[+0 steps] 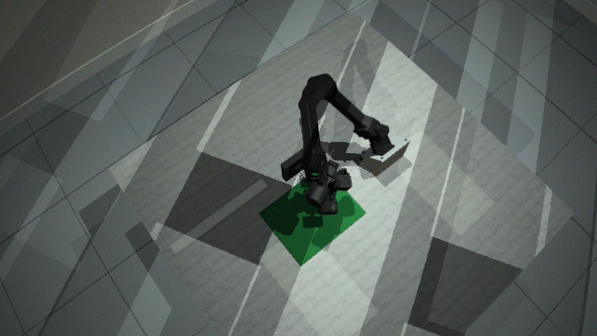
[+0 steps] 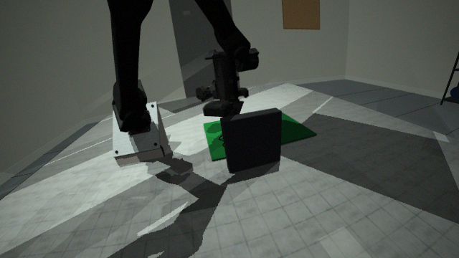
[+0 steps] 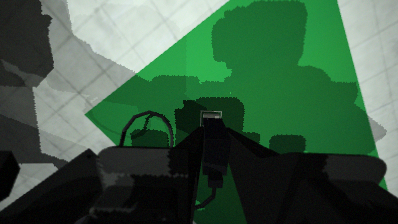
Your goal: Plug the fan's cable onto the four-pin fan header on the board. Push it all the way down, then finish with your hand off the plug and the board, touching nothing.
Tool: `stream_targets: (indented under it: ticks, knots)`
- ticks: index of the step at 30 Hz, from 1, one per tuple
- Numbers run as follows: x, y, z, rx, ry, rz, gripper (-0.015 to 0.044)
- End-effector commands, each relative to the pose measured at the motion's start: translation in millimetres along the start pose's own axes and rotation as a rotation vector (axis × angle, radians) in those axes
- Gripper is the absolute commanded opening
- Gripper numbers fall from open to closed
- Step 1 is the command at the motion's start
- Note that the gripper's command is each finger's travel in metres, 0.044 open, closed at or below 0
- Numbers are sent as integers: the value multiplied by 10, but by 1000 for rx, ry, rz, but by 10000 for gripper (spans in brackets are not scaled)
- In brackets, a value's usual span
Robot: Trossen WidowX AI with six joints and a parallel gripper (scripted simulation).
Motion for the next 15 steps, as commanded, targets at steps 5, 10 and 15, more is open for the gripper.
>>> stream_targets:
  ticks: [5,10,15]
  knots:
    - [-1,-63,5,-3,3,-1,0]
    - [-3,-50,-1,-1,1,1,53]
    - [-3,-50,-1,-1,1,1,184]
Point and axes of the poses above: the point midway between the two fingers, 35 mm back from their tips, its own y axis back along the fingers, its own z axis across the jaws, x = y × z, the point moved 8 cm from there along y, back along the fingers, and after that the axes turned 12 degrees about y, right-handed, at the moved point
